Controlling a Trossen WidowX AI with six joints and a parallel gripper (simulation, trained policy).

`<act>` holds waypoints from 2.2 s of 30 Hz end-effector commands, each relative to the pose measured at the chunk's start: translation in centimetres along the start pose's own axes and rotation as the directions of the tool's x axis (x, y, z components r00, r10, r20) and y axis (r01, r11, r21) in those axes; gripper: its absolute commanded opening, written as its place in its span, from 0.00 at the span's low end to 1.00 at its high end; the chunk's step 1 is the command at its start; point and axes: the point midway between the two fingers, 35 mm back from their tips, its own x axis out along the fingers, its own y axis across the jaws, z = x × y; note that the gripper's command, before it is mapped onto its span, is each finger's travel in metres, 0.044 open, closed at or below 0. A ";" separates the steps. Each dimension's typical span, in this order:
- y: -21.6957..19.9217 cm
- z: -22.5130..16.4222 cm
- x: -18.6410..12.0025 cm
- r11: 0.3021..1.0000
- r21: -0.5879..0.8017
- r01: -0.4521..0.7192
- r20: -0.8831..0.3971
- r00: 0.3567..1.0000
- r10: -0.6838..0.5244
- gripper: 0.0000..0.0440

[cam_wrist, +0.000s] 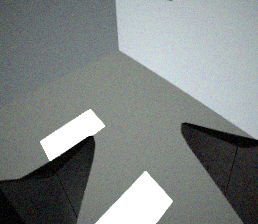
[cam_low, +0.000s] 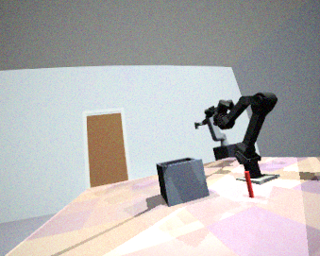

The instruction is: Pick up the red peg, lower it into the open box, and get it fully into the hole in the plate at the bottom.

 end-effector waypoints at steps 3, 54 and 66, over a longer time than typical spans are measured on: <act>-1.4 0.1 0.1 0.999 0.000 0.045 0.021 0.999 -0.045 1.00; -21.3 -19.9 -18.9 0.008 0.113 0.994 -0.264 0.038 -0.964 1.00; -19.9 -23.2 -26.4 -0.315 0.035 0.949 -0.307 -0.289 -0.907 1.00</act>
